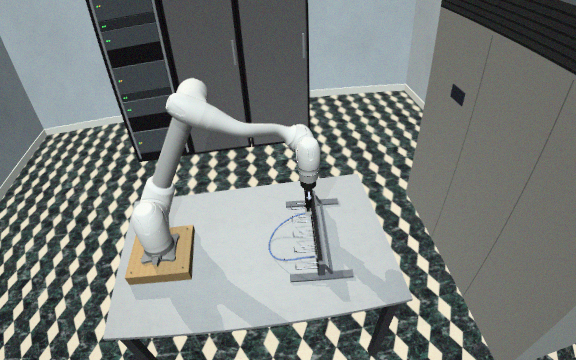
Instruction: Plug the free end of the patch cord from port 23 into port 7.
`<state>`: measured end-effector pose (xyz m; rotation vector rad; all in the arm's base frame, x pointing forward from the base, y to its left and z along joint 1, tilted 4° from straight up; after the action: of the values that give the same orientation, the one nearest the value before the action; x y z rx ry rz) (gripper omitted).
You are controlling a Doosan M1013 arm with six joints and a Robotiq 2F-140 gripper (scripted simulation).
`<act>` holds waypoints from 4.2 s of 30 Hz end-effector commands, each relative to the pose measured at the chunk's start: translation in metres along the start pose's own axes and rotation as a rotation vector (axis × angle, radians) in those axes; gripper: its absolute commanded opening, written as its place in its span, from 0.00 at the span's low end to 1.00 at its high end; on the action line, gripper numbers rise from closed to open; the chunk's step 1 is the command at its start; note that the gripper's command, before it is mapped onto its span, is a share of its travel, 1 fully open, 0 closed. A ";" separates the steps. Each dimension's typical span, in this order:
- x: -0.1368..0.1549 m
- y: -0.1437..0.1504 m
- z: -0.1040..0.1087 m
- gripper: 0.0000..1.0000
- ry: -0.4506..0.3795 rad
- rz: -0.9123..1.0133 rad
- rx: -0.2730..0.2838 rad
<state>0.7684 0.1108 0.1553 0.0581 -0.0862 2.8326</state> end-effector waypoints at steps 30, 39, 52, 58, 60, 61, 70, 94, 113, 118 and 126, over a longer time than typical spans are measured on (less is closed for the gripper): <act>-0.003 -0.001 0.001 0.00 -0.007 0.000 0.002; -0.003 -0.001 0.001 0.00 -0.007 0.000 0.002; -0.004 -0.001 0.001 0.00 -0.007 0.000 0.002; -0.004 -0.001 0.001 0.00 -0.007 0.000 0.002; -0.004 -0.001 0.001 0.00 -0.007 0.000 0.002; -0.004 -0.001 0.001 0.00 -0.007 0.000 0.002; -0.004 -0.001 0.001 0.00 -0.007 0.000 0.002; -0.004 -0.001 0.001 0.22 -0.007 0.000 0.002; -0.004 -0.001 0.001 0.22 -0.007 0.000 0.002; -0.004 -0.001 0.001 0.22 -0.007 0.000 0.002; -0.004 -0.001 0.001 0.22 -0.007 0.000 0.002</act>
<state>0.7720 0.1105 0.1556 0.0679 -0.0850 2.8323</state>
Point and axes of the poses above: the point where the finger pads meet when closed, its own z axis back along the fingers, its own y axis across the jaws, x = y × z, the point moved 10 cm from there along z, back along the fingers, and after that the axes turned 14 degrees about -z, right-handed, at the moved point
